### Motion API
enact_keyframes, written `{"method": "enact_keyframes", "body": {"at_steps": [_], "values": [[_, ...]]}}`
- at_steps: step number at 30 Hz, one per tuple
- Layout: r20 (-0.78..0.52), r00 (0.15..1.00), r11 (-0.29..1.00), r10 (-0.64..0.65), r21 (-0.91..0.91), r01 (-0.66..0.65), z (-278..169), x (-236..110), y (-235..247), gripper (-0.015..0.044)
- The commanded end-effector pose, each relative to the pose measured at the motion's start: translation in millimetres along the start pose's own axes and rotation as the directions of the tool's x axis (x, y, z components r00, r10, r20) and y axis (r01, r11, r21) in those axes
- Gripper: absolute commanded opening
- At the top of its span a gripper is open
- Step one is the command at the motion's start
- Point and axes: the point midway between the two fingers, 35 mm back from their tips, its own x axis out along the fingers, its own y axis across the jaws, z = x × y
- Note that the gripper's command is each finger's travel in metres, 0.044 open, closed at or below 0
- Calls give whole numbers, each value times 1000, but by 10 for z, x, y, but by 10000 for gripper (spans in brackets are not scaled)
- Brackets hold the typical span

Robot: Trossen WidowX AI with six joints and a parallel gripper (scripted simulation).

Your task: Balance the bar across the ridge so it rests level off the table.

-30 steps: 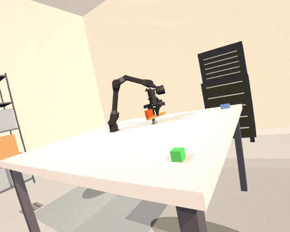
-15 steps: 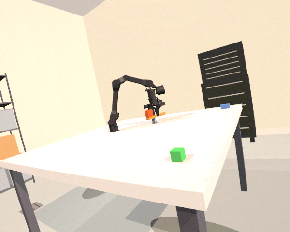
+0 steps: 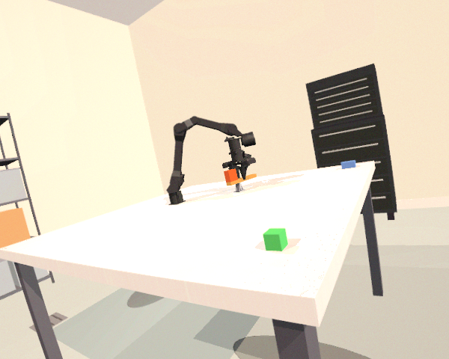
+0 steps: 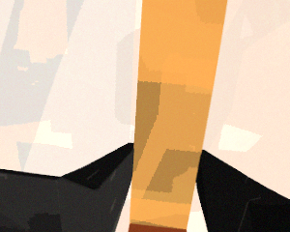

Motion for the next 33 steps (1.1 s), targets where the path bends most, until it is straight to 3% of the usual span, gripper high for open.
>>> {"method": "enact_keyframes", "body": {"at_steps": [1,33], "values": [[-2,1000,1000,1,1,-1,-1,26,-1,0],[-1,1000,1000,0,0,0,3,-2,-2,0]]}}
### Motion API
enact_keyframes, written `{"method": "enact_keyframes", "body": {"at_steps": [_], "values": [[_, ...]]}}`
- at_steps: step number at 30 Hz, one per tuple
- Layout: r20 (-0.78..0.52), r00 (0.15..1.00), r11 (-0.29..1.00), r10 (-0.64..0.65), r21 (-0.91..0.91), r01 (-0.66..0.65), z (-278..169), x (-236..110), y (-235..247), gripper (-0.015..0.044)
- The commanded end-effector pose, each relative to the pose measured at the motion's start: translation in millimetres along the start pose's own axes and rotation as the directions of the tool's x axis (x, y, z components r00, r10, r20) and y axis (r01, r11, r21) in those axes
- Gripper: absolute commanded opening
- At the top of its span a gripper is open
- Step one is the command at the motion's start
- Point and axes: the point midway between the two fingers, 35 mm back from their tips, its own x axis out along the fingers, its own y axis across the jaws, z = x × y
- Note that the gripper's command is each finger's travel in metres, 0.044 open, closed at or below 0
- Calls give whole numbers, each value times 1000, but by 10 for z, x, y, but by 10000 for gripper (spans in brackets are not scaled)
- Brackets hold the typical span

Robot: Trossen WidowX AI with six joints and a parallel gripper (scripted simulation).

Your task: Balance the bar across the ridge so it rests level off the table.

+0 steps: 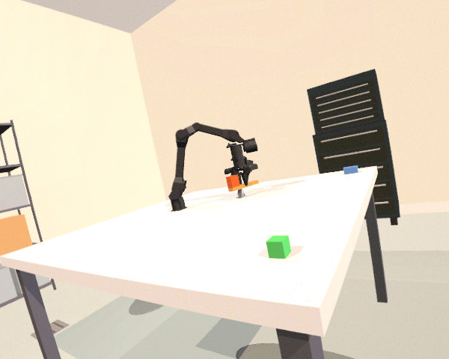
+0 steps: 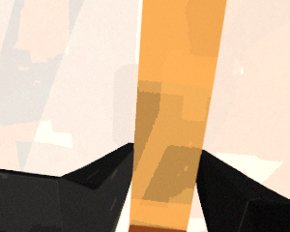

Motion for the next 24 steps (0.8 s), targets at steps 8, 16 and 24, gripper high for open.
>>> {"method": "enact_keyframes", "body": {"at_steps": [8,16,24], "values": [[0,1000,1000,0,0,0,-1,1,0,0],[0,1000,1000,0,0,0,-1,1,0,79],[0,1000,1000,0,0,0,-1,1,0,167]]}}
